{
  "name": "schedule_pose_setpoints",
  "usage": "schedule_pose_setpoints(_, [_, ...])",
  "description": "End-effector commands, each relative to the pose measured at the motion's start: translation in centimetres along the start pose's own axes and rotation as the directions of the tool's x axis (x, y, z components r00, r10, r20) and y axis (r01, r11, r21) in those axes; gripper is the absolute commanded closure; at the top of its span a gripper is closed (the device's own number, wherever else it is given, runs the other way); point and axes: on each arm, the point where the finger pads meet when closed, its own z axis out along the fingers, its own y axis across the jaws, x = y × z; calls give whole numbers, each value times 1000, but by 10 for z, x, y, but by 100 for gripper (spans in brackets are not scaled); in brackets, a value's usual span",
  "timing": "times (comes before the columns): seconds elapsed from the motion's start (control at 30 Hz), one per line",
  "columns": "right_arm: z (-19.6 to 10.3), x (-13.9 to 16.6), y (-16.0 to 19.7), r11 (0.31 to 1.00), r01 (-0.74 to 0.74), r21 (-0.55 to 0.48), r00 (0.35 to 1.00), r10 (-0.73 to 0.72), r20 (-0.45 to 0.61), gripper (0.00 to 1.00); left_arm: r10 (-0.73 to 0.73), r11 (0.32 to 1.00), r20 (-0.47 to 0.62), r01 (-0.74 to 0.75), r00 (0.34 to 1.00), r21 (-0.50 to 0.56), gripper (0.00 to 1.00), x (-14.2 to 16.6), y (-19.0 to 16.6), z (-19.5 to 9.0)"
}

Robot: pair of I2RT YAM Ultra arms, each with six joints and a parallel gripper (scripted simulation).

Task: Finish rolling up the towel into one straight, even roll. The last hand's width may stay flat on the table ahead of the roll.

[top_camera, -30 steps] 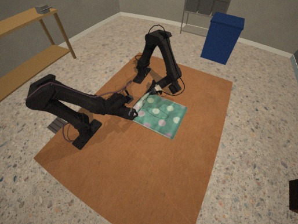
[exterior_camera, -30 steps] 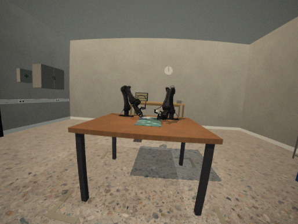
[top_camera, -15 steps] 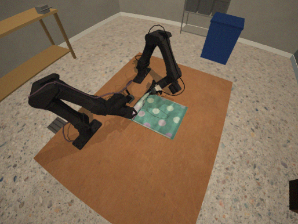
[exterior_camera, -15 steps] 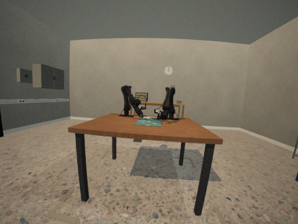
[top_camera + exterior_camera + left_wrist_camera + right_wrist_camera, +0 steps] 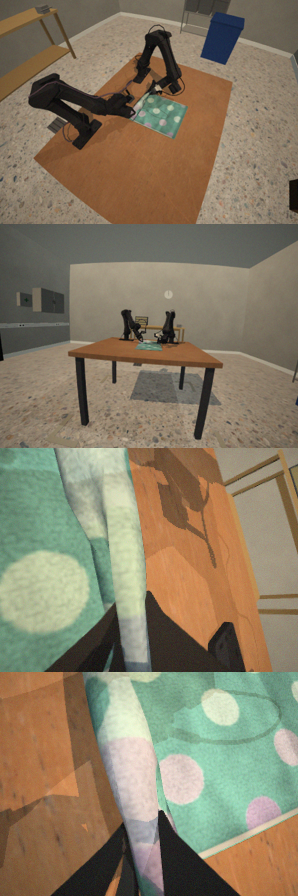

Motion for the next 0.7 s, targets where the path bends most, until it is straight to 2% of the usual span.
schedule_pose_setpoints(0.0, [2, -1, 3, 1000, 7, -2, 1000, -7, 11, 80, 7, 1000, 2, -7, 1000, -11, 85, 1, 7, -2])
schedule_pose_setpoints(0.27, [2, -1, 3, 1000, 7, -2, 1000, -7, 11, 85, 7, 1000, 2, -7, 1000, -11, 85, 1, 7, -2])
schedule_pose_setpoints(0.67, [2, -1, 3, 1000, 7, -2, 1000, -7, 11, 85, 7, 1000, 2, -7, 1000, -11, 29, -3, -1, -8])
